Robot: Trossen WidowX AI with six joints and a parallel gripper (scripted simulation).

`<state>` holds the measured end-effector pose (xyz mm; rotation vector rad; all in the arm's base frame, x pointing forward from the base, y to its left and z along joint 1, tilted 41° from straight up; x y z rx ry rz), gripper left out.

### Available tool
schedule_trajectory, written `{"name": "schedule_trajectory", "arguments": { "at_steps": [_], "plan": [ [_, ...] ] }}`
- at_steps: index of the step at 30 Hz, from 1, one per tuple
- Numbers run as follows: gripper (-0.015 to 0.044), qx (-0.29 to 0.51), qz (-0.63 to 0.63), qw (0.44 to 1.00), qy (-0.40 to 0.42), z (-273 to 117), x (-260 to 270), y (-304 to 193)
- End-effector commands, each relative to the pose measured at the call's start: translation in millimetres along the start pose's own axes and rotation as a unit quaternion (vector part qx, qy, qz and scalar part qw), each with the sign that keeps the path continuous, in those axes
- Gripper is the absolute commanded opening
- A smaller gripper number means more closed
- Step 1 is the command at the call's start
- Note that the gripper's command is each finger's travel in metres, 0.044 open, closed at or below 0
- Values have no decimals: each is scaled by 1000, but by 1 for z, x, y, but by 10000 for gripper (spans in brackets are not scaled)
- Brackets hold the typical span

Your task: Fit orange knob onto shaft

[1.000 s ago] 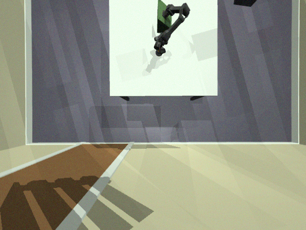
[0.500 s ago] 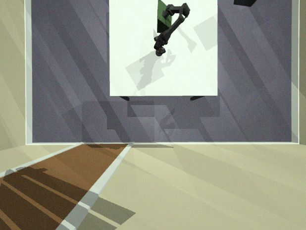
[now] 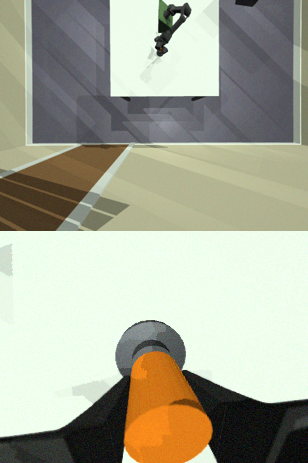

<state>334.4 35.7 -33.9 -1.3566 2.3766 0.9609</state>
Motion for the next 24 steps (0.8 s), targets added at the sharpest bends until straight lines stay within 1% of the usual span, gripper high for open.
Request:
{"name": "schedule_trajectory", "arguments": {
  "at_steps": [1,24],
  "plan": [
    [0,4,-15,1000,-2,-2,-2,-4],
    [0,4,-15,1000,-2,0,-3,-6]
  ]
}}
Point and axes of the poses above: the point midway between the two fingers, 35 mm back from their tips, its own z axis out along the fingers, its own x axis across the jaws, y = z × x, the point moved 2 cm from there along -z, back along the fingers, and after that the axes turned 14 degrees about -z, right-handed, at the moved point
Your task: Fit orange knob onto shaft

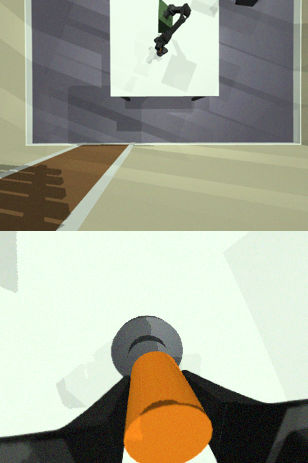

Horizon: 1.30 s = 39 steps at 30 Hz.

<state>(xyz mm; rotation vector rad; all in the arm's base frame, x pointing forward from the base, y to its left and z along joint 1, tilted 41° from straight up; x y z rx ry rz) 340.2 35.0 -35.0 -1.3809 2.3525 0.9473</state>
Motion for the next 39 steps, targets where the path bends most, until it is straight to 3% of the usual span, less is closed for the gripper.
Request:
{"name": "schedule_trajectory", "arguments": {
  "at_steps": [1,39],
  "plan": [
    [0,2,-1,1000,-1,0,0,0],
    [0,2,-1,1000,-1,-2,0,0]
  ]
}}
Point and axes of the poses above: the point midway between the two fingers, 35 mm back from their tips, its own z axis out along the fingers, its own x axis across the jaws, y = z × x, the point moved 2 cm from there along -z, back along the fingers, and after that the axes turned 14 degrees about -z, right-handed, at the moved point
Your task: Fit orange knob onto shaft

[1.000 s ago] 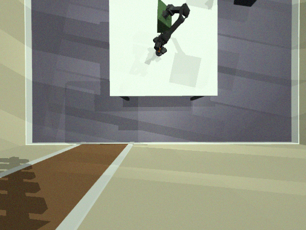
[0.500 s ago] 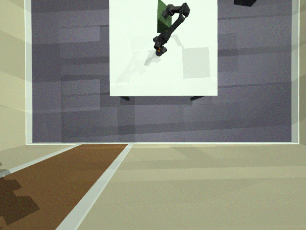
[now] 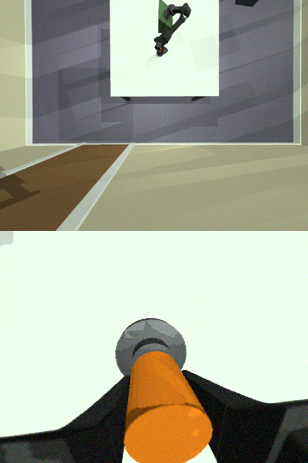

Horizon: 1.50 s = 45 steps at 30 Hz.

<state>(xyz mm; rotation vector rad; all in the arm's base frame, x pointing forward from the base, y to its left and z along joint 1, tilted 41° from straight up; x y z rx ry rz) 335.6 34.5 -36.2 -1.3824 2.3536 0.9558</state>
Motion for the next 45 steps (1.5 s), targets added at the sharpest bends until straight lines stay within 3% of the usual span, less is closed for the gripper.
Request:
{"name": "schedule_trajectory", "arguments": {
  "at_steps": [1,45],
  "plan": [
    [0,5,-2,1000,-2,-3,-3,-4],
    [0,5,-2,1000,-2,2,-1,1]
  ]
}}
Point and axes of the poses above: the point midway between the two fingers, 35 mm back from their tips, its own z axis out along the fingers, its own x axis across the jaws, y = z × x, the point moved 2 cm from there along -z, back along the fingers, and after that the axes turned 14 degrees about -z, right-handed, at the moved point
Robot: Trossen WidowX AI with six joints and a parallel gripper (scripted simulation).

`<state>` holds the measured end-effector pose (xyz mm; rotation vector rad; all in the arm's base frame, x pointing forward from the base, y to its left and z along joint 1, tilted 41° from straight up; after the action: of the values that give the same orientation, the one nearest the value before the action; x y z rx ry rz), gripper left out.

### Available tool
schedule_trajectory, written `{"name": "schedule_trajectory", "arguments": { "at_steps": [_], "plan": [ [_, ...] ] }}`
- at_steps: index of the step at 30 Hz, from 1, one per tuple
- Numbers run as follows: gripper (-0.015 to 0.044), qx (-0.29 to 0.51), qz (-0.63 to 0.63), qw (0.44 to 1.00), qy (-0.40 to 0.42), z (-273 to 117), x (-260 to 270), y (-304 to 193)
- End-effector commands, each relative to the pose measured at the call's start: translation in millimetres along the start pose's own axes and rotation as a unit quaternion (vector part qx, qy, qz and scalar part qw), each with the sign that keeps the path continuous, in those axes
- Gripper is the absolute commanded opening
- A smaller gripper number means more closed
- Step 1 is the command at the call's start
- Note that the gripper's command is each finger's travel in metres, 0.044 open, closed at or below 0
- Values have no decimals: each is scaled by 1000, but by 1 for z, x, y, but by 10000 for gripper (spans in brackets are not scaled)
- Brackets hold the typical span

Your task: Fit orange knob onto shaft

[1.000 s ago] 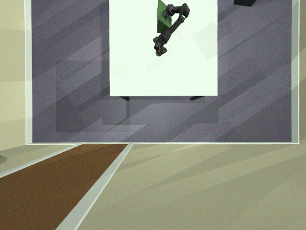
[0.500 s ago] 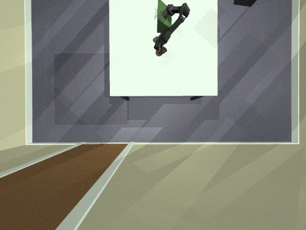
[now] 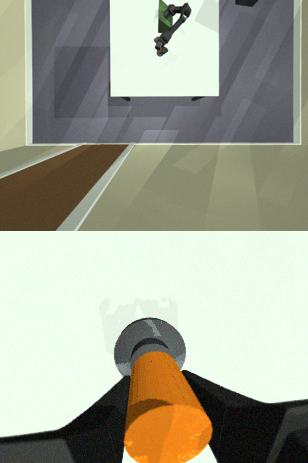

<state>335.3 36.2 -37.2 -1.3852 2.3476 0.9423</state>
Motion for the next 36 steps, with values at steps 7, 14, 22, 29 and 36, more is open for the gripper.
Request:
{"name": "schedule_trajectory", "arguments": {
  "at_steps": [7,14,22,29,36],
  "plan": [
    [0,0,1,1000,-1,-4,0,-1],
    [0,0,-83,997,-1,-6,0,-1],
    [0,0,-103,995,-1,-5,-1,-4],
    [0,0,-103,995,-1,-6,-3,-6],
    [0,0,-103,995,-1,0,-2,-7]
  ]
}}
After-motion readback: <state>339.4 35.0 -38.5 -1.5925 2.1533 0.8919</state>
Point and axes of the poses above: the point midway between the two fingers, 35 mm back from their tips, its own z axis out along the fingers, its own x axis across the jaws, y = z × x, the point moved 2 cm from there along -z, back along the fingers, and after that the axes turned 14 degrees about -z, right-handed, at the moved point
